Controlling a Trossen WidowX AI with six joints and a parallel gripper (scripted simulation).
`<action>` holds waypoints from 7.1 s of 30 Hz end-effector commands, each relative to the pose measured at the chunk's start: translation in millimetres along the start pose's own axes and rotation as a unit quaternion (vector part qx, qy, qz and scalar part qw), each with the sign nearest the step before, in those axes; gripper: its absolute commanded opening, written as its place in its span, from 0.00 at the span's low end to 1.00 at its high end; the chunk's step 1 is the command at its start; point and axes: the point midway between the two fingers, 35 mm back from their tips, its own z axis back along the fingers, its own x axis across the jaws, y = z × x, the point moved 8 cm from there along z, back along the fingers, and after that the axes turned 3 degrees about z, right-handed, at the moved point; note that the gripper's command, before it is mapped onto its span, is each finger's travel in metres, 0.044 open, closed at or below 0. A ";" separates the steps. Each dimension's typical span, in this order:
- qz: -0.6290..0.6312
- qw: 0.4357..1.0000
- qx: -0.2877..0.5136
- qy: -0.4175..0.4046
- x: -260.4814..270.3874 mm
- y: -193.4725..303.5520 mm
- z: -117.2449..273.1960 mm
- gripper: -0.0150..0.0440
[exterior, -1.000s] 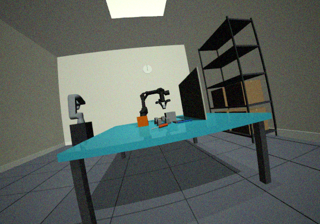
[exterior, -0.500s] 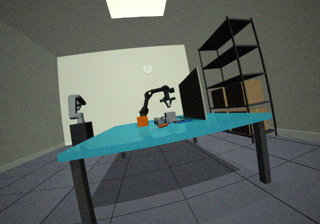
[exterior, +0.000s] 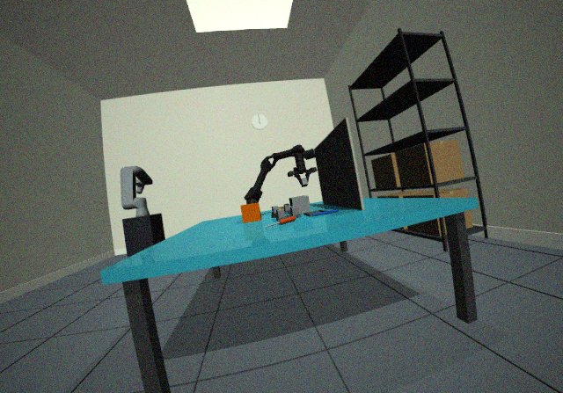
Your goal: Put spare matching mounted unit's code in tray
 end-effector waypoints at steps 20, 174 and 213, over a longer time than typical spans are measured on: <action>0.018 1.000 -0.011 -0.007 4.8 153.8 -14.0 0.25; 0.034 0.999 -0.024 -0.006 23.7 216.5 -129.8 0.25; 0.037 0.999 -0.023 -0.007 26.8 213.1 -152.4 0.39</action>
